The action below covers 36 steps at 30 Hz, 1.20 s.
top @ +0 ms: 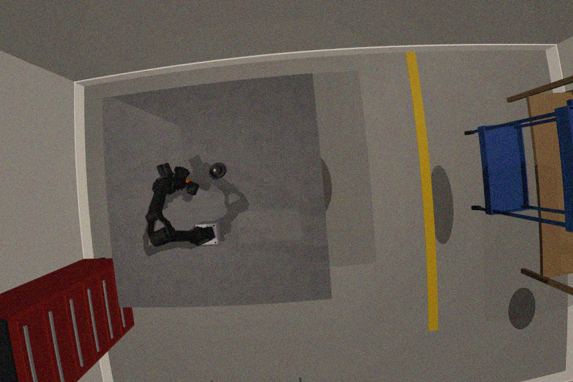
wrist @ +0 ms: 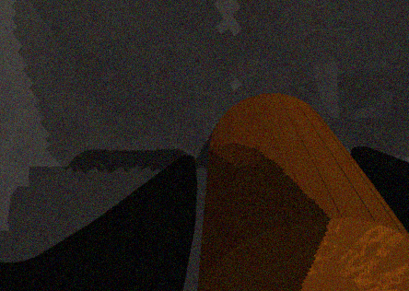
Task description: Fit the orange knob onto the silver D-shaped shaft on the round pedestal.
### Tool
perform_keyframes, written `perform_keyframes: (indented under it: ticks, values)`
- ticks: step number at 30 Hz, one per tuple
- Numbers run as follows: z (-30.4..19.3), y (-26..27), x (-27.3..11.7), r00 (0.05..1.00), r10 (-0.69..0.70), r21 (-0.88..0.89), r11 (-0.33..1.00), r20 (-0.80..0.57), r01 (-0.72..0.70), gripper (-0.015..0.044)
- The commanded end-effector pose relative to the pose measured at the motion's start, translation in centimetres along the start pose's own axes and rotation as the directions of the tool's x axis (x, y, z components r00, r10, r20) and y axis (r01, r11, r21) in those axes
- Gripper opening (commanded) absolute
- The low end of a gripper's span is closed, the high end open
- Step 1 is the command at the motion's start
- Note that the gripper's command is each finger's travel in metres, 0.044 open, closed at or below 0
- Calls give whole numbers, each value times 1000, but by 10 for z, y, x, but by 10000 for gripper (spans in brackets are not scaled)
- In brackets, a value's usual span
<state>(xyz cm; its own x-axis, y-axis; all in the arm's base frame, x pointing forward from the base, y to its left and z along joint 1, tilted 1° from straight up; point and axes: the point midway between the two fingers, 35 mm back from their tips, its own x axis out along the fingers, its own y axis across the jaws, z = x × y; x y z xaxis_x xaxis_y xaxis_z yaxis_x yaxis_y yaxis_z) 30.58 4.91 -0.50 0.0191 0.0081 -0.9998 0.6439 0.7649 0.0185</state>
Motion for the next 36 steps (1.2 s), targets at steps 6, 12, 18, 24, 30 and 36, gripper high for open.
perform_keyframes:
  ticks: [6, 12, 18, 24, 30, 36]
  values:
    - [2, 3, -40, 1000, -1, 2, 1000, 1, 1, 345]
    - [0, 1, -81, 1000, -2, 4, 1000, 2, 2, 440]
    - [0, 0, -70, 1000, -2, 4, 1000, 2, 2, 440]
    - [0, 1, -63, 1000, -2, 4, 1000, 2, 2, 440]
    - [1, 1, -53, 1000, -2, 4, 1000, 2, 2, 440]
    - [1, 2, -44, 1000, -2, 4, 1000, 2, 2, 440]
